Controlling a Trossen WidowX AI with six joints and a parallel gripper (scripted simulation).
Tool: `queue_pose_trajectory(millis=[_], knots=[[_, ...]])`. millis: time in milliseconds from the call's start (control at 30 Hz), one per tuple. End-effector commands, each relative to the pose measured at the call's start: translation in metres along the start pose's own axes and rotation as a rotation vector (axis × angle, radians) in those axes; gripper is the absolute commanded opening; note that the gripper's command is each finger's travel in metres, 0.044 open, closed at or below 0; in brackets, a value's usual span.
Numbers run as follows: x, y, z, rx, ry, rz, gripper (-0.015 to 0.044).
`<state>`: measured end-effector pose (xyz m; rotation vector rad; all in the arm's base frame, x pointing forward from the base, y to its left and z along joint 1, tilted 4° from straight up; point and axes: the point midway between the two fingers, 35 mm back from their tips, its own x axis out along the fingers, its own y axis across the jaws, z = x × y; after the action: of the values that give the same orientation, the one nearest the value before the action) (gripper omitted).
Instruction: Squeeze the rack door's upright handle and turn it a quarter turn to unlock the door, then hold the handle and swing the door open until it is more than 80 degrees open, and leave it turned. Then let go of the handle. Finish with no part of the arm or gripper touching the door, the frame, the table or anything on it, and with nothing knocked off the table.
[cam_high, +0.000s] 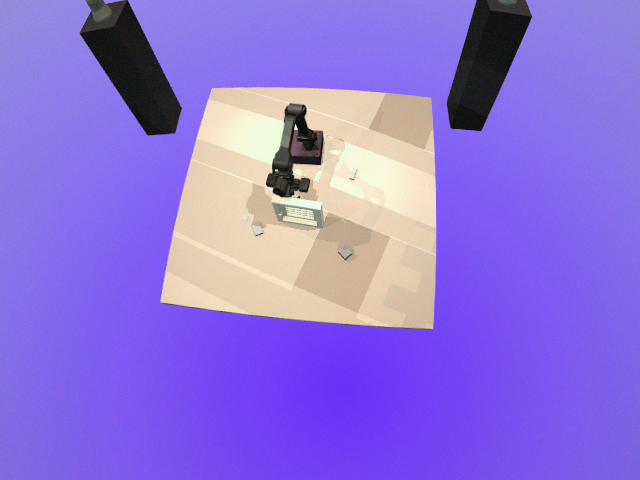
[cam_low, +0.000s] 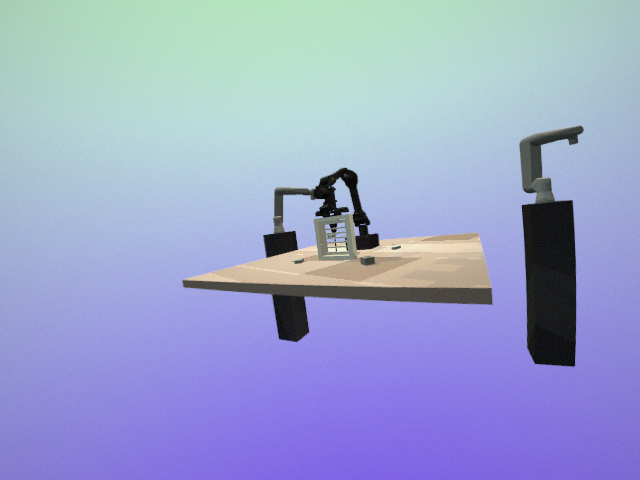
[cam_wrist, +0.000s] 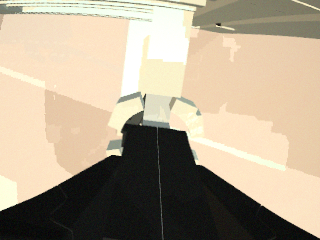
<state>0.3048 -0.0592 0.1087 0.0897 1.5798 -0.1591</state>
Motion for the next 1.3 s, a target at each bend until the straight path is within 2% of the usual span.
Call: queue_pose_trajectory(millis=[0,1267], knots=[[0.0005,0.0000,0.0001,0.064,0.000,0.000,0.0021],[0.0006,0.0000,0.0001,1.903,0.000,0.000,0.0021]])
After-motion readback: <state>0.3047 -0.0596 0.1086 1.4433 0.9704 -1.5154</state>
